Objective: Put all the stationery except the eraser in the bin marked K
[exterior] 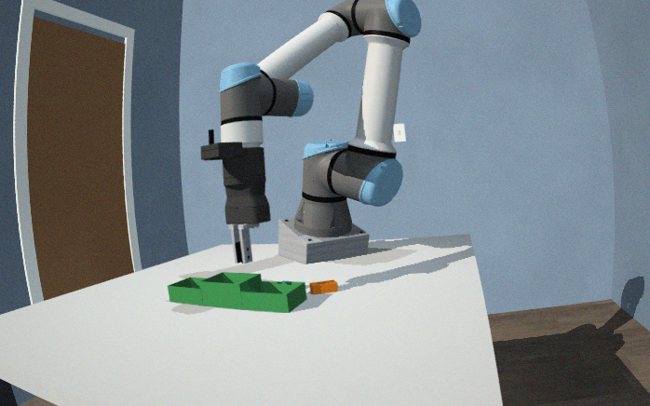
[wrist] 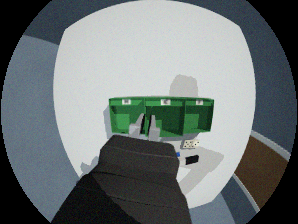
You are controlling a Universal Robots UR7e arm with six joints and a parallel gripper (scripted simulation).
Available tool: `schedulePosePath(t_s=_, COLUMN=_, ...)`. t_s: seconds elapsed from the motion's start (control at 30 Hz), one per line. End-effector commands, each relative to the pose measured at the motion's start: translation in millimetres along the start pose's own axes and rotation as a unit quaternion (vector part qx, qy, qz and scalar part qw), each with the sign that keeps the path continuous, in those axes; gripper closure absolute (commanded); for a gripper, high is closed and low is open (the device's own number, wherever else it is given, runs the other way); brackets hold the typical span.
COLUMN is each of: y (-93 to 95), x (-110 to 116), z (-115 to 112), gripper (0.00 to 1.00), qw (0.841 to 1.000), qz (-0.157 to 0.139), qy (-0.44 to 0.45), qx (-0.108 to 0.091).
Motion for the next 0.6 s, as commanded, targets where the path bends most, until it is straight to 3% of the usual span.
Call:
schedulePosePath(t_s=0.0, y=-0.5, x=3, z=-24, gripper=0.69, qw=1.000, qz=0.001, qy=0.000, qx=0.001)
schedulePosePath(t_s=0.17, y=-0.5, x=7, z=-49, gripper=0.69, qw=1.000, qz=0.001, qy=0.000, qx=0.001)
schedulePosePath(t_s=0.43, y=-0.5, x=8, z=-52, gripper=0.69, qw=1.000, qz=0.001, qy=0.000, qx=0.001)
schedulePosePath(t_s=0.57, y=10.2, x=8, z=-52, gripper=0.69, qw=1.000, qz=0.001, qy=0.000, qx=0.001)
Point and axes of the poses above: the point where the finger pads meet when closed, its own y axis out along the fingers, its own z axis across the jaws, x = y × z, the point moved 7 cm from there along -y, back along the fingers, and after that the axes turned 1 degree about y, right-handed, at the moved point
